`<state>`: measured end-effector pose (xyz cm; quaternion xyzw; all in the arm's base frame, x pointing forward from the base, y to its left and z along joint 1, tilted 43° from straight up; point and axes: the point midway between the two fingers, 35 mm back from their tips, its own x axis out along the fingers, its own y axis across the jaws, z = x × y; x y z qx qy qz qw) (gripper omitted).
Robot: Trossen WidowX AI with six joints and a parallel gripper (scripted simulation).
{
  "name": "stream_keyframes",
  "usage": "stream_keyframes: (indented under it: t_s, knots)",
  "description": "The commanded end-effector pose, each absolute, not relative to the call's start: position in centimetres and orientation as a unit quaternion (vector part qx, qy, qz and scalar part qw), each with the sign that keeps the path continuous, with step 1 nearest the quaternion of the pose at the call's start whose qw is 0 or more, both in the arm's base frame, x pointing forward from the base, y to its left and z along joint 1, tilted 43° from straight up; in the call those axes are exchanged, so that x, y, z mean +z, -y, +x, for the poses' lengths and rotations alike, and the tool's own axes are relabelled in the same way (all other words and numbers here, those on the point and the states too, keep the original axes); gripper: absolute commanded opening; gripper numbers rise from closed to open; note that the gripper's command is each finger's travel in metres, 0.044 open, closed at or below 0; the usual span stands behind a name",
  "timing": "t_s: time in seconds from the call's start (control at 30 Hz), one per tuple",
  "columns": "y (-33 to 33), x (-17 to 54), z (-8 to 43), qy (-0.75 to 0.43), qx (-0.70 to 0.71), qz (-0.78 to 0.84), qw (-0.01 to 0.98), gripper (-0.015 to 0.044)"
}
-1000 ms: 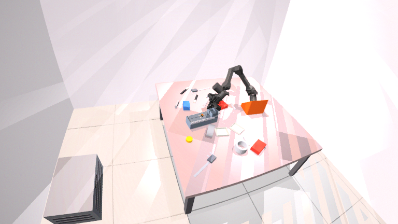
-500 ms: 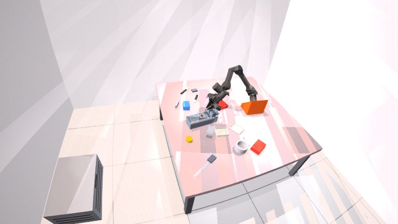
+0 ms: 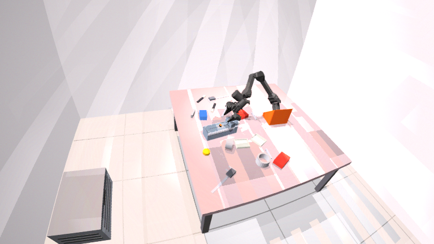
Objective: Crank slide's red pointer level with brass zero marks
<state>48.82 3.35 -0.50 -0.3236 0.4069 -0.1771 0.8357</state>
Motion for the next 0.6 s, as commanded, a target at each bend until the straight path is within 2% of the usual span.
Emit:
stream_keyframes:
  t_s: [0.0,0.43,0.57]
  knots:
    - [-3.33,-0.50,48.82,-0.407,-0.177,-0.324,0.836,0.0335]
    - [-3.33,-0.50,48.82,-0.407,-0.177,-0.324,0.836,0.0000]
    - [-3.33,-0.50,48.82,-0.407,-0.177,-0.324,0.836,0.0000]
